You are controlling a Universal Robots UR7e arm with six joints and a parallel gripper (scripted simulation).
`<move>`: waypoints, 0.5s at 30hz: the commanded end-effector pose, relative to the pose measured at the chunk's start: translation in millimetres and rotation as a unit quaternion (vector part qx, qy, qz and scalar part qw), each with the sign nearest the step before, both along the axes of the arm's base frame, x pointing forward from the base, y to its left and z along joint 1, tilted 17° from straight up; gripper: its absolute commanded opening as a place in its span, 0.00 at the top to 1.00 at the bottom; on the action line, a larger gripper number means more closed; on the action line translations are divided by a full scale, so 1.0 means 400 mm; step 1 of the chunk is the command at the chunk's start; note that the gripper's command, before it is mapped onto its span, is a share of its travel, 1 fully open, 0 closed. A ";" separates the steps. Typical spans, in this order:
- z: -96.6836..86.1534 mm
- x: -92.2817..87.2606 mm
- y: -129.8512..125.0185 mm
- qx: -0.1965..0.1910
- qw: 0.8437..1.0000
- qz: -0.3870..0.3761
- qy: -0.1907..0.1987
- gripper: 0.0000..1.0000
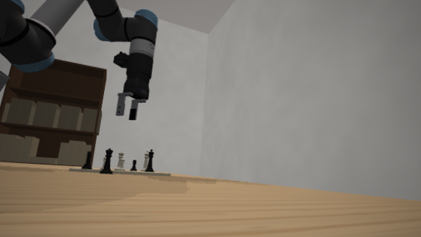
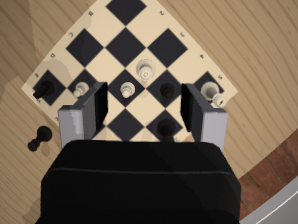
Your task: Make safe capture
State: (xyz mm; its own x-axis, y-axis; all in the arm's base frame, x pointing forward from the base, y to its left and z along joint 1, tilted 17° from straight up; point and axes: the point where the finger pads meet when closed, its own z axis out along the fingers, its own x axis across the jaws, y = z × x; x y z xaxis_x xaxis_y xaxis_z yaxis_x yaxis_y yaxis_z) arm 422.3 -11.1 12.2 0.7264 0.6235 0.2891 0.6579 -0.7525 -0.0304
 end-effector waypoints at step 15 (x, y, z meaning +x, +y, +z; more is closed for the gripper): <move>0.058 -0.012 -0.013 0.000 1.000 0.000 0.000 0.00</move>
State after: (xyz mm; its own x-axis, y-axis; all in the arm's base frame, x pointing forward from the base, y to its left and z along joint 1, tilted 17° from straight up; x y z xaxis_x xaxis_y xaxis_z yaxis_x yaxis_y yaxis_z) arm 417.5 -16.2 34.8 0.7262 0.6238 0.2889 0.6584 -0.7521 -0.0311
